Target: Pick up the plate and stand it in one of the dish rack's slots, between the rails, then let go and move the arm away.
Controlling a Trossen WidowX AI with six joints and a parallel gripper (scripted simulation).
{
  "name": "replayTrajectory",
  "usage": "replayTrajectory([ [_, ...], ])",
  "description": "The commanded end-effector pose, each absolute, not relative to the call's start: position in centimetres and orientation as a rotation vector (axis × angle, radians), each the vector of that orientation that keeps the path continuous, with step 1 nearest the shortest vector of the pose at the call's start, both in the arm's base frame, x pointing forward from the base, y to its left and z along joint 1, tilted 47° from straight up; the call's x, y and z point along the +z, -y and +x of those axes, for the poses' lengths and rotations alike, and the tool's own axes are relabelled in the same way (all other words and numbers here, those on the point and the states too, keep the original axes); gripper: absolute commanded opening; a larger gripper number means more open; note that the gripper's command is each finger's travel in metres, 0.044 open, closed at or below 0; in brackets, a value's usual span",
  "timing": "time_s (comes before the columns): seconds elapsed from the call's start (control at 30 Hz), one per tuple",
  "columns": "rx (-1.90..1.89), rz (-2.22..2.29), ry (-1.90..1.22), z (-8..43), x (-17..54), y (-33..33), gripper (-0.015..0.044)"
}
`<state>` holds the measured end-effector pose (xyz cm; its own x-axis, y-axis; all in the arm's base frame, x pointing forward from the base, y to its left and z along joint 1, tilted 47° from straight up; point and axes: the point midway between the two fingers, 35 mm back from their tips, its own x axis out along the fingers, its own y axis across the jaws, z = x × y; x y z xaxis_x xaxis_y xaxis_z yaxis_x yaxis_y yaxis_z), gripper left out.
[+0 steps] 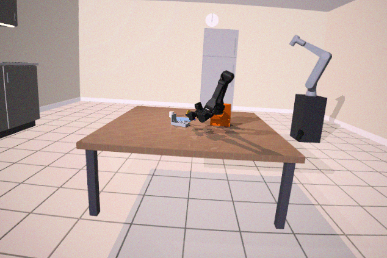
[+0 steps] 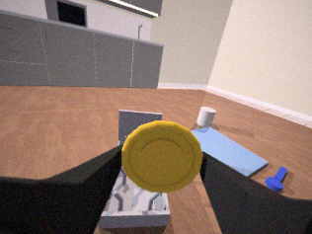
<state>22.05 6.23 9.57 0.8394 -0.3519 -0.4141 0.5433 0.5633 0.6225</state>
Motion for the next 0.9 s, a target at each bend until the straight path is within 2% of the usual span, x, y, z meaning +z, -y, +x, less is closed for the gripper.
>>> replayTrajectory([
  [0.0, -0.490, 0.836, -0.187, 21.6, 10.0, -6.6, 0.0000],
  [0.87, -0.443, 0.853, -0.128, 22.3, 9.3, -8.1, 0.0000],
])
